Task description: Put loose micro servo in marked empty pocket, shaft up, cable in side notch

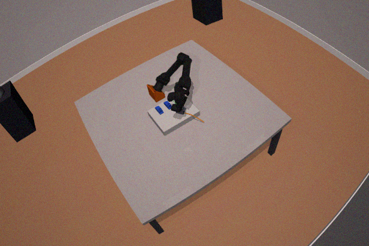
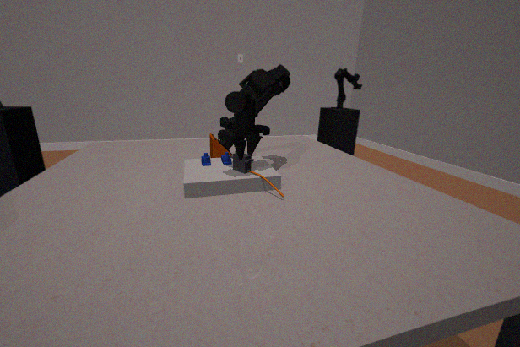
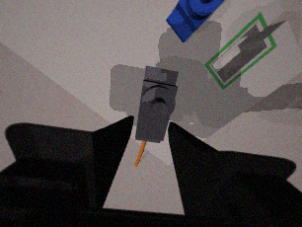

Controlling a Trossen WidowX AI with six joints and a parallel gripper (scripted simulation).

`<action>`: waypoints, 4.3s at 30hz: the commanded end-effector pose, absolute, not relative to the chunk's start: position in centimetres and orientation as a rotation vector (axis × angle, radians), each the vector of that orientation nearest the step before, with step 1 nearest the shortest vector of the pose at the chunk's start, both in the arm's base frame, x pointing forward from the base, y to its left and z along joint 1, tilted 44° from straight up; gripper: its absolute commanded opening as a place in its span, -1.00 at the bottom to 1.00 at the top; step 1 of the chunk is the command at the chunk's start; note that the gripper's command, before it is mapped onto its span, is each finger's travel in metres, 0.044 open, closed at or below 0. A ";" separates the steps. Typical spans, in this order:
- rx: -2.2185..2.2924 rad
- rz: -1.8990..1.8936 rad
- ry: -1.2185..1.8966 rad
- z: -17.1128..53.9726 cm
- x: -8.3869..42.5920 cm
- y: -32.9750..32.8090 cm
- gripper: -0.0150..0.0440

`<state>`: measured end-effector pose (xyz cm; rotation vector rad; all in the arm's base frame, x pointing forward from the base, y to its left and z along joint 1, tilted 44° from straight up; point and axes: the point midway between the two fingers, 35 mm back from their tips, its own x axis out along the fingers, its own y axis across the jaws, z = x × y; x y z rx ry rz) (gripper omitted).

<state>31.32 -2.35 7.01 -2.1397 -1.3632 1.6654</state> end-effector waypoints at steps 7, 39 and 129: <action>-2.140 1.661 -1.360 7.2 31.4 -2.5 -0.36; -2.136 1.663 -1.359 10.1 28.4 -3.4 -0.49; -1.576 -1.626 -3.974 11.2 27.3 -2.2 -0.49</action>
